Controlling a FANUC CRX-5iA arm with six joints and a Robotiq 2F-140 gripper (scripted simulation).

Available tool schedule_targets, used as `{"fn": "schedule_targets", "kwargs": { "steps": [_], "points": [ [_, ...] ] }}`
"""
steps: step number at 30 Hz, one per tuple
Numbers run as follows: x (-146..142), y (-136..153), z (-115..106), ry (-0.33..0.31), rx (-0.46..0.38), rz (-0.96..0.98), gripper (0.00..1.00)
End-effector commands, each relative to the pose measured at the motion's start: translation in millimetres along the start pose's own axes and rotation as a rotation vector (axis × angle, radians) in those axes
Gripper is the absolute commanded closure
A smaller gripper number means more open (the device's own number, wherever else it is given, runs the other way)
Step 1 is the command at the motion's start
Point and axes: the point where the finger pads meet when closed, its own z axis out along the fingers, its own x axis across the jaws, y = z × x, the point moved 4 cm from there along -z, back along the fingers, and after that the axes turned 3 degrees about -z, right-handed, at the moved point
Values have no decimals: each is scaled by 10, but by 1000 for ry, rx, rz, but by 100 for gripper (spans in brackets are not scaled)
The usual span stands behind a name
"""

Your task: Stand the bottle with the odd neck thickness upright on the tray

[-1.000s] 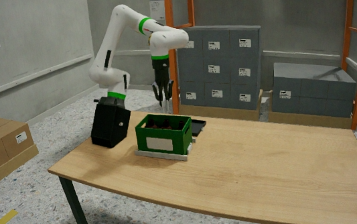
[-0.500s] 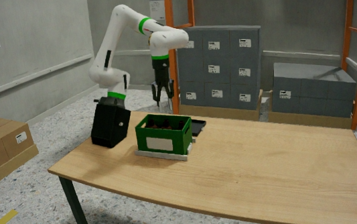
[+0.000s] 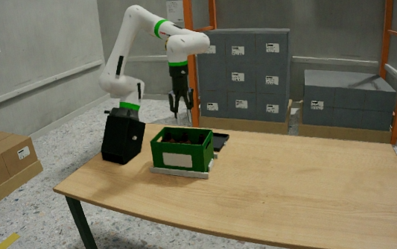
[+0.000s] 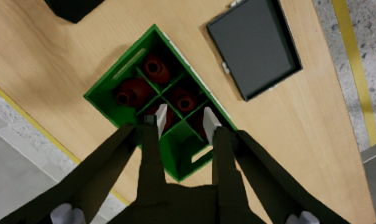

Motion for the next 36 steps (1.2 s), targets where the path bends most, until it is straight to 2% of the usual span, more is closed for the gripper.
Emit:
{"fn": "schedule_targets", "kwargs": {
  "steps": [1, 23, 36],
  "points": [
    [-1, 4, -7, 0, -1, 0, 56],
    [0, 4, 65, 0, -1, 0, 56],
    [0, 5, 226, 0, -1, 0, 56]
  ]
}}
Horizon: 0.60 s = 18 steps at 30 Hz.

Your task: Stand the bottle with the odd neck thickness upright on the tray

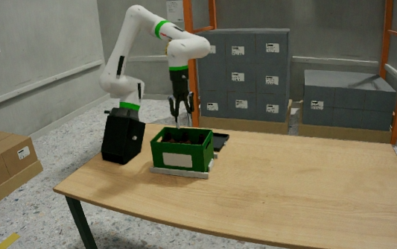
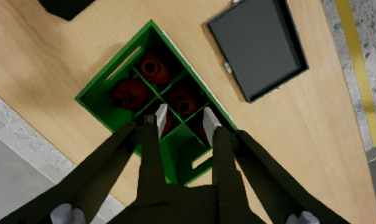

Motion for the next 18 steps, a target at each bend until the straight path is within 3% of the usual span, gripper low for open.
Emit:
{"fn": "schedule_targets", "kwargs": {
  "steps": [1, 18],
  "points": [
    [0, 4, 29, 0, -1, 0, 56],
    [0, 5, 190, 0, -1, 0, 56]
  ]
}}
